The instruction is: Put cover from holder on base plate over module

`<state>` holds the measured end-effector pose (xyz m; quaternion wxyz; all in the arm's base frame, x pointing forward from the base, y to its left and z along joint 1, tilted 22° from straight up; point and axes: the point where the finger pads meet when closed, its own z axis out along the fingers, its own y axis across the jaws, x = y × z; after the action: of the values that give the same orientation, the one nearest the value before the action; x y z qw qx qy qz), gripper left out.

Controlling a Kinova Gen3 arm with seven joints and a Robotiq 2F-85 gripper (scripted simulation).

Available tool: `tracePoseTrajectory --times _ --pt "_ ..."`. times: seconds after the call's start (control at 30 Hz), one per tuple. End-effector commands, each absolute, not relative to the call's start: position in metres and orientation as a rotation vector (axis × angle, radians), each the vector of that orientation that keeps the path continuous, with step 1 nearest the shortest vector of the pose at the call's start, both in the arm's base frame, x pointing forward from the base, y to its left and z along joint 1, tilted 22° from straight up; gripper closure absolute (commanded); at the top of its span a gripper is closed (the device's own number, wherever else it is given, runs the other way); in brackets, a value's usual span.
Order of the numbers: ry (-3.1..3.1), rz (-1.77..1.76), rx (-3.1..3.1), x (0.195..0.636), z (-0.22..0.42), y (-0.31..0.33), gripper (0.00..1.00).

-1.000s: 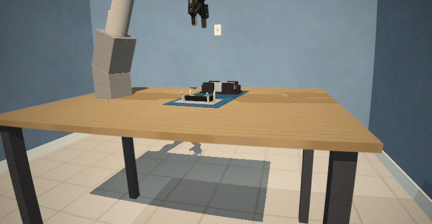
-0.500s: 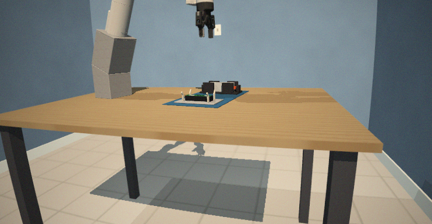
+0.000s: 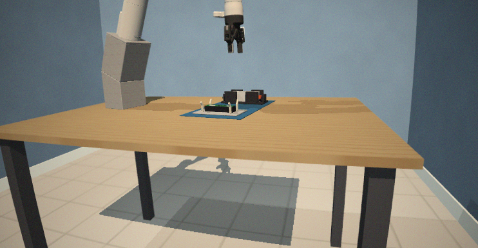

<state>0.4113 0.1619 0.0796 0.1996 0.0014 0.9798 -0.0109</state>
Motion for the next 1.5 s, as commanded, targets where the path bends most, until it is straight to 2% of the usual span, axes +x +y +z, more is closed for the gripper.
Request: tracePoseTrajectory --times 0.0,1.0,1.47 --pt "2.751 -0.052 -0.003 0.410 0.071 0.160 0.00" --pt "2.751 -0.052 -0.003 0.465 -0.007 0.209 0.00" --pt "2.750 -0.050 -0.003 0.462 -0.003 0.206 0.00"
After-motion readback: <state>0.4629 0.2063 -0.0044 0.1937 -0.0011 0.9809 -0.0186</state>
